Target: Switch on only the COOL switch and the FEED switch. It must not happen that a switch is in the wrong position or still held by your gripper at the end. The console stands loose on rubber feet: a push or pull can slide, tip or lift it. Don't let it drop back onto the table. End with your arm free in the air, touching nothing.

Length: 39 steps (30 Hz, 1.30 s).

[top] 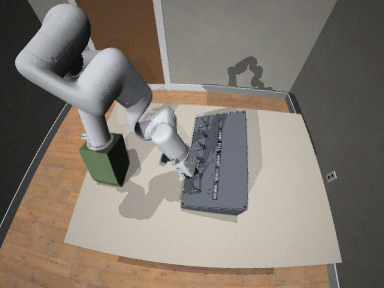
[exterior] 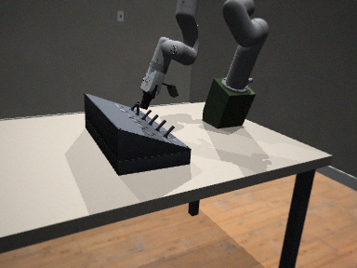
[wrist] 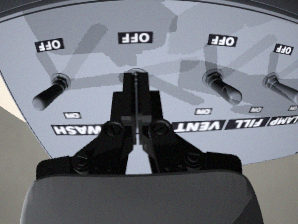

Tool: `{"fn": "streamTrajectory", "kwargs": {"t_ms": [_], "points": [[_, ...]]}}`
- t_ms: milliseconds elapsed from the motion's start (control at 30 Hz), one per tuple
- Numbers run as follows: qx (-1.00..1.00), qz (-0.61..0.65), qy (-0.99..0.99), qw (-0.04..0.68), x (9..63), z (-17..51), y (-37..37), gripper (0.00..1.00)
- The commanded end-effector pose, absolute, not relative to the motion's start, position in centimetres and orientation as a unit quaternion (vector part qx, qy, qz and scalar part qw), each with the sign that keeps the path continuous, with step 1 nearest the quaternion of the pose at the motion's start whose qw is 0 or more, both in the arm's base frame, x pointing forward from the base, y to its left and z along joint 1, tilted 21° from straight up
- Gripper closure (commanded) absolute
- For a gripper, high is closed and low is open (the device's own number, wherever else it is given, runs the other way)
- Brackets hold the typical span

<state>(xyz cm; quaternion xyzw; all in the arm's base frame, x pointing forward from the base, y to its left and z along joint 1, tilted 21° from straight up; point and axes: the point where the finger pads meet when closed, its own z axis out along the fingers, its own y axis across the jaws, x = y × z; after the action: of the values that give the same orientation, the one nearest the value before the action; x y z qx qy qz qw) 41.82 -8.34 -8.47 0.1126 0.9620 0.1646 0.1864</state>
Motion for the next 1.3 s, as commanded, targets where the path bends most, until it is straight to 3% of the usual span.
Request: {"fn": "streamTrajectory", "kwargs": {"t_ms": [0,1267], "points": [[0.113,0.164,0.962,0.188,42.0,-8.4,-8.5,1.0],[0.113,0.164,0.962,0.188,40.8,-8.8,-8.1,1.0]]}}
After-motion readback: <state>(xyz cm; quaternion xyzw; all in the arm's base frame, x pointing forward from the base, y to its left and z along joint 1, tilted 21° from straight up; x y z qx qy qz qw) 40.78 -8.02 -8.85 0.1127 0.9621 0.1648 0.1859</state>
